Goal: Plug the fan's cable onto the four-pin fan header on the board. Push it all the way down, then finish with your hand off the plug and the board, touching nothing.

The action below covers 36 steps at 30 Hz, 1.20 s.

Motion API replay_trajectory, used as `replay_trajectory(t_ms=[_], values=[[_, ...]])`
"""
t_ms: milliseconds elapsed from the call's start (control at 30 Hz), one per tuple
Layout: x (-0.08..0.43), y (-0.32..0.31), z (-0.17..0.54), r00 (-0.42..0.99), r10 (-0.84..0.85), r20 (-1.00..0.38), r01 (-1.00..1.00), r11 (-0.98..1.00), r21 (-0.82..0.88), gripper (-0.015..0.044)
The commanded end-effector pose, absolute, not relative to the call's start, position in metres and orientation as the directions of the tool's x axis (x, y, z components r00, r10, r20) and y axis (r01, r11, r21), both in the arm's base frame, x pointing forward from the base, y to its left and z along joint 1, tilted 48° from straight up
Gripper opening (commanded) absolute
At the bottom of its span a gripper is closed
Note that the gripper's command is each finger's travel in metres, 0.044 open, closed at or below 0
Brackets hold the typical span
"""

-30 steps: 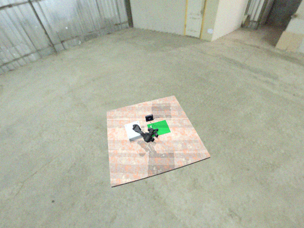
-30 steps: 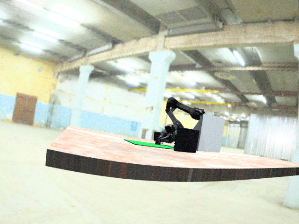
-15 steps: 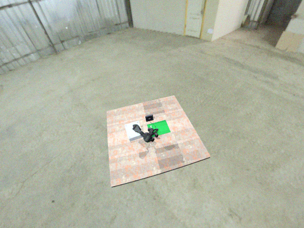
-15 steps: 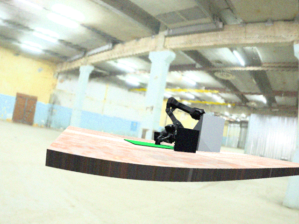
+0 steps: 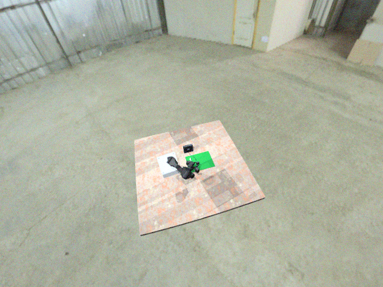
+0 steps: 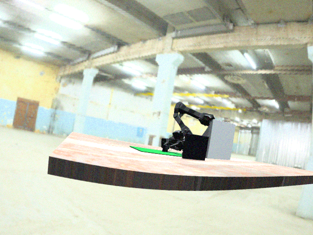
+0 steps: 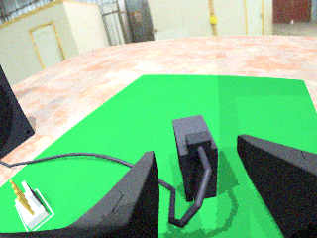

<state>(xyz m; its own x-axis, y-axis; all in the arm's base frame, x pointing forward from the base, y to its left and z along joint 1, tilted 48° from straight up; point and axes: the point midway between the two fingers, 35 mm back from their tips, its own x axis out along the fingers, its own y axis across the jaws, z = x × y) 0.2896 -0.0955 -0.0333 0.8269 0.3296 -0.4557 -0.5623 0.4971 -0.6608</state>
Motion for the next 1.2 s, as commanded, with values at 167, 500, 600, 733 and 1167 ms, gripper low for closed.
replay_trajectory(t_ms=[167, 500, 600, 733, 1167], values=[[0.31, -0.072, -0.051, 0.708, 0.34, -0.62, -0.684, 0.551, -0.479, 0.0429], [0.319, -0.022, -0.076, 0.253, 0.073, -0.965, -0.675, 0.728, -0.122, 0.044], [0.313, -0.008, -0.065, 0.13, -0.097, -0.987, -0.632, 0.759, -0.158, 0.044], [0.307, 0.014, -0.038, 0.037, -0.355, -0.934, -0.616, 0.727, -0.301, 0.044], [0.298, 0.059, 0.037, 0.171, -0.724, -0.669, -0.628, 0.443, -0.64, 0.044]])
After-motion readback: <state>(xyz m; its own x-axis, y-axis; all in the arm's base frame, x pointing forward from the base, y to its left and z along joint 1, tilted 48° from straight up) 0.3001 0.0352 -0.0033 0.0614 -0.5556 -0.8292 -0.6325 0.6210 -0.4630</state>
